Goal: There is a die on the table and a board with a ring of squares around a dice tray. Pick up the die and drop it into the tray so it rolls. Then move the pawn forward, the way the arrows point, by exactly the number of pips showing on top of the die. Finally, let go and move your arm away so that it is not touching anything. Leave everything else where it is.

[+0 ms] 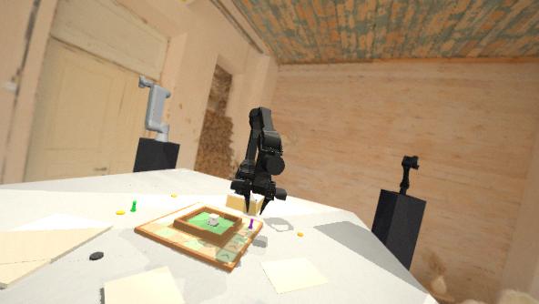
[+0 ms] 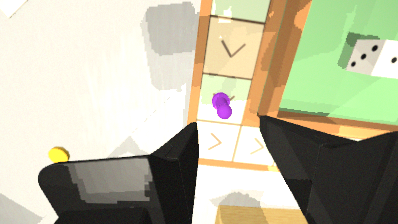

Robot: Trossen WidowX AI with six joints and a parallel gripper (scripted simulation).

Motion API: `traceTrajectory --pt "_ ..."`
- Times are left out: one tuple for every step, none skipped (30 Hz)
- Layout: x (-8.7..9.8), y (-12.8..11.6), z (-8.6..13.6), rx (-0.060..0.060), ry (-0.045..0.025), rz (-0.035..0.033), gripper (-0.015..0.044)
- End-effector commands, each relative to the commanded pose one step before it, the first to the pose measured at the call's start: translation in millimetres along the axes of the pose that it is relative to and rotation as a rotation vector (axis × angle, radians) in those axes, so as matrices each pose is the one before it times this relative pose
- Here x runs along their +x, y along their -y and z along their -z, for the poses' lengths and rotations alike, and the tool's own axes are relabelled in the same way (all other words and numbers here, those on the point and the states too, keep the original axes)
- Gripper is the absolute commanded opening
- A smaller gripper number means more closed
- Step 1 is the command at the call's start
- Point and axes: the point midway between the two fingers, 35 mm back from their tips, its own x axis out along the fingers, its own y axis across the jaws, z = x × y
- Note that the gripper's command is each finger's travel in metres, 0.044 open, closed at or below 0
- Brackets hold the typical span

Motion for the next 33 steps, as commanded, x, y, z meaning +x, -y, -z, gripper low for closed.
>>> traceTrajectory --pt "7.28 -0.20 -0.46 0.0032 -0.00284 0.00145 0.0200" --pt "1.62 -0.02 -0.09 0.0000 0.00000 0.00000 0.0200" --pt "1.62 -0.01 -0.08 0.0000 0.00000 0.00000 0.0200" --pt "1.62 -0.01 -0.07 0.0000 0.00000 0.00000 0.0200" --pt "1.61 0.00 -0.06 0.0000 0.00000 0.00000 0.0200" --pt "1.61 0.00 -0.05 0.0000 -0.00001 0.00000 0.0200" --pt "1.61 0.00 -0.04 0.0000 -0.00001 0.00000 0.0200" --pt "1.61 0.01 -0.03 0.0000 -0.00001 0.00001 0.0200" --pt "1.61 0.01 -0.01 0.0000 -0.00001 0.00001 0.0200" --pt "1.60 0.02 0.00 0.0000 -0.00001 0.00001 0.0200" --pt "1.60 0.02 0.01 0.0000 -0.00001 0.00001 0.0200" --pt "1.60 0.02 0.02 0.0000 -0.00001 0.00001 0.0200" --pt "1.59 0.03 0.03 0.0000 -0.00001 0.00001 0.0200" --pt "1.59 0.03 0.04 0.0000 -0.00002 0.00001 0.0200" --pt "1.58 0.04 0.05 0.0000 -0.00002 0.00001 0.0200" --pt "1.58 0.04 0.06 0.0000 -0.00002 0.00001 0.0200" --pt "1.57 0.04 0.07 0.0000 -0.00002 0.00001 0.0200" --pt "1.58 0.05 0.09 0.0000 -0.00002 0.00001 0.0200" --pt "1.58 0.05 0.10 0.0000 -0.00002 0.00001 0.0200" --pt "1.57 0.05 0.11 0.0000 -0.00002 0.00001 0.0200" --pt "1.57 0.06 0.12 0.0000 -0.00002 0.00001 0.0200" --pt "1.56 0.06 0.13 0.0000 -0.00002 0.00001 0.0200" --pt "1.22 0.05 0.11 0.0000 -0.00002 0.00001 0.0200" --pt "0.73 0.03 0.07 0.0000 -0.00001 0.00001 0.0200" --pt "0.24 0.01 0.02 0.0000 0.00000 0.00000 0.0200" --pt "0.00 0.00 0.00 0.0000 0.00000 0.00000 0.0174" --pt "0.00 0.00 0.00 0.0000 0.00000 0.00000 0.0148" --pt "0.00 0.00 0.00 0.0000 0.00000 0.00000 0.0121" --pt "0.00 0.00 0.00 0.0000 0.00000 0.00000 0.0095" --pt "0.00 0.00 0.00 0.0000 0.00000 0.00000 0.0069" --pt "0.00 0.00 0.00 0.0000 0.00000 0.00000 0.0042" --pt "0.00 0.00 0.00 0.0000 0.00000 0.00000 0.0036" --pt "0.00 0.00 0.00 0.0000 0.00000 0.00000 0.0029"
